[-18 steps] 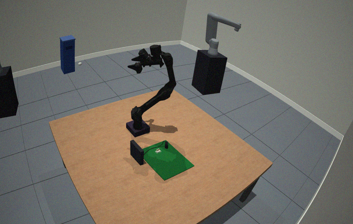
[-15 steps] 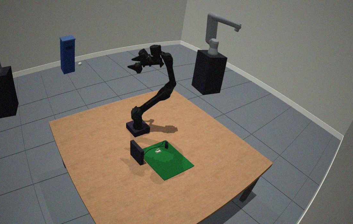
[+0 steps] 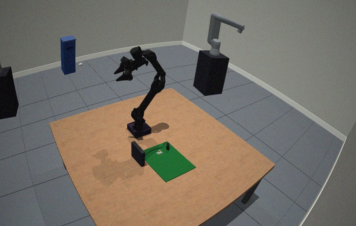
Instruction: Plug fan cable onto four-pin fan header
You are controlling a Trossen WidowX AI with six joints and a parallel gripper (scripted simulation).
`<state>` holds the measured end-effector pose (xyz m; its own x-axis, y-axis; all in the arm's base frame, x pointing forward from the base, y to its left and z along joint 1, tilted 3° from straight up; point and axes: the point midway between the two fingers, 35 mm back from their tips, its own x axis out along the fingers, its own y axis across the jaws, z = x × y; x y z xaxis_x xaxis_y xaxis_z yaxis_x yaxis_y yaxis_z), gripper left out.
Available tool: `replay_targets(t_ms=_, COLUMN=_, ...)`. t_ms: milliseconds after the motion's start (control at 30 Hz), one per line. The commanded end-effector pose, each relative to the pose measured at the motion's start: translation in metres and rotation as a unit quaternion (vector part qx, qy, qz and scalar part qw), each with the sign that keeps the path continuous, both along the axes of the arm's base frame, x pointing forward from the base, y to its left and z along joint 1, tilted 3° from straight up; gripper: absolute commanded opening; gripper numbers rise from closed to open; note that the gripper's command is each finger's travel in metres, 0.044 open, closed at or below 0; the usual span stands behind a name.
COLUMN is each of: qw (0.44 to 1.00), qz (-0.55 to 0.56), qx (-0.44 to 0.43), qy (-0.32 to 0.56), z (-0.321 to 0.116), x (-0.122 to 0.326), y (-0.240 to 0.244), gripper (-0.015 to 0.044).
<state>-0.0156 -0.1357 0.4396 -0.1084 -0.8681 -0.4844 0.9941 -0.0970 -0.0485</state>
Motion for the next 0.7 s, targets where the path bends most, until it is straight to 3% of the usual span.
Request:
replay_targets(t_ms=0, qw=0.992, qz=0.101, qx=0.067, qy=-0.035, z=-0.028, x=0.050, y=-0.034, gripper=0.0440)
replay_targets(t_ms=333, qw=0.925, qz=0.292, qx=0.237, qy=-0.045, z=-0.106, x=0.185, y=-0.031, gripper=0.0440)
replay_targets(t_ms=667, qw=0.818, qz=0.407, qx=0.404, qy=0.039, z=-0.199, x=0.280, y=0.072, gripper=0.0440)
